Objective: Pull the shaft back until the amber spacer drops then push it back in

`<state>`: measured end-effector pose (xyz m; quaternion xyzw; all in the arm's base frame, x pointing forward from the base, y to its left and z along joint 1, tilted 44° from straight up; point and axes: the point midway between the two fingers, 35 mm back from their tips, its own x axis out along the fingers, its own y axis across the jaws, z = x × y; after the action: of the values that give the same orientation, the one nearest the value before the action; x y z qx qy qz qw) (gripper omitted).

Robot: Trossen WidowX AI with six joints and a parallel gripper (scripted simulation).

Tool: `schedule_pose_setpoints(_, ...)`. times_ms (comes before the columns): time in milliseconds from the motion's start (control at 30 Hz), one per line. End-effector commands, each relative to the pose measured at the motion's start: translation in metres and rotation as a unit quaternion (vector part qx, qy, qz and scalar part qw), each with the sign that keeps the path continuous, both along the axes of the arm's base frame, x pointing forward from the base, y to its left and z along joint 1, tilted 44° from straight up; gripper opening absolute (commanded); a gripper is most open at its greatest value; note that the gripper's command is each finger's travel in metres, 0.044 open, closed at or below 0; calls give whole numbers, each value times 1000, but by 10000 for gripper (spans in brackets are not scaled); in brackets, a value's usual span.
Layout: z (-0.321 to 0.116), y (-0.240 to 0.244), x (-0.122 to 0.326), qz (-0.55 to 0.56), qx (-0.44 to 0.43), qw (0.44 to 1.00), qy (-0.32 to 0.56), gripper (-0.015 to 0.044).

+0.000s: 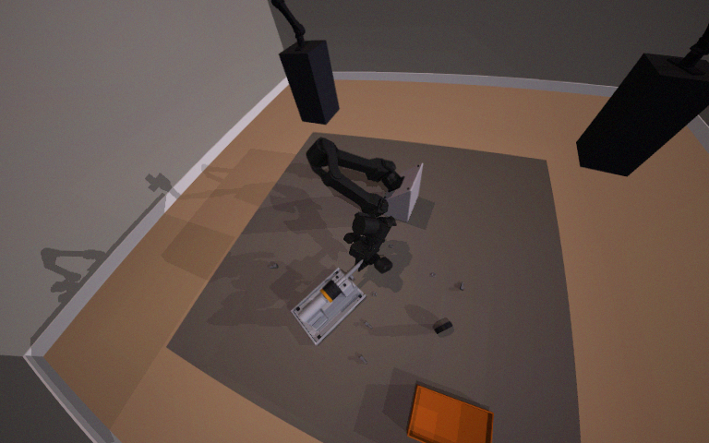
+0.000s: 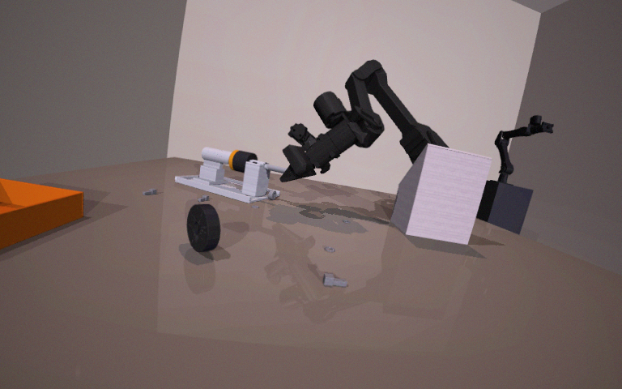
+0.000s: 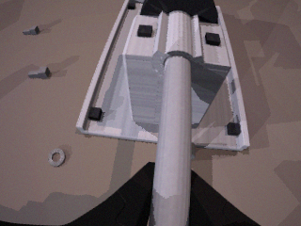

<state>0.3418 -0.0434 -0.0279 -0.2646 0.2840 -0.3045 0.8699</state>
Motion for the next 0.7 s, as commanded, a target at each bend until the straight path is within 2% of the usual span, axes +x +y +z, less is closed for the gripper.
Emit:
schedule_pose_setpoints(0,0,0,-1,-1,-1,1000,-1,0)
schedule_pose_setpoints(667,-1,1,-3,-1,-1,1000,-1,0)
